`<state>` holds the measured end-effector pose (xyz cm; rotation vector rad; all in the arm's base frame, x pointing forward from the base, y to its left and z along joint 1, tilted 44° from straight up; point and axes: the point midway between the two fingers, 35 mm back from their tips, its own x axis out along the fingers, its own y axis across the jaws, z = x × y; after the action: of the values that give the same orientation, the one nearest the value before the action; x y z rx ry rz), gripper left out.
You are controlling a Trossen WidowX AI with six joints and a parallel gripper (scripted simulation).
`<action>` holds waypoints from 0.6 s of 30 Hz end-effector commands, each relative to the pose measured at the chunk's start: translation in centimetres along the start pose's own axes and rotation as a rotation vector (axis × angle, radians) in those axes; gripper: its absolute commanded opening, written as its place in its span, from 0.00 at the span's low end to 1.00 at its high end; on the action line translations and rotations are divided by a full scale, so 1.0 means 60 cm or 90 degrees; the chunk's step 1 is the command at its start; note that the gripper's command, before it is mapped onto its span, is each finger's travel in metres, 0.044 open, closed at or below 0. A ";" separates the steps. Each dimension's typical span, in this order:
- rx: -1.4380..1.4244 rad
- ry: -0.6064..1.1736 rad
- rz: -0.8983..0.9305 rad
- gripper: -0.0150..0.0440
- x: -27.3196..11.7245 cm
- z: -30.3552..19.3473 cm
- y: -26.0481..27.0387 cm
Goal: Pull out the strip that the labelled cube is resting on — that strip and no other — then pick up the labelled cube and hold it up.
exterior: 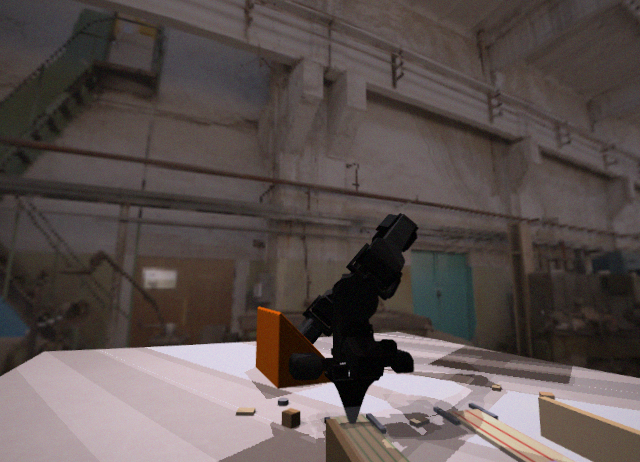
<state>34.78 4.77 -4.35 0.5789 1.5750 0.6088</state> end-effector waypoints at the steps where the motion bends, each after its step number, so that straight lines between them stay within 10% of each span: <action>1: 0.002 0.013 0.000 0.25 0.009 -0.023 0.001; 18: 0.002 0.014 0.000 0.25 0.009 -0.066 0.002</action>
<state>32.11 4.71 -4.09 0.5820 1.5711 0.6097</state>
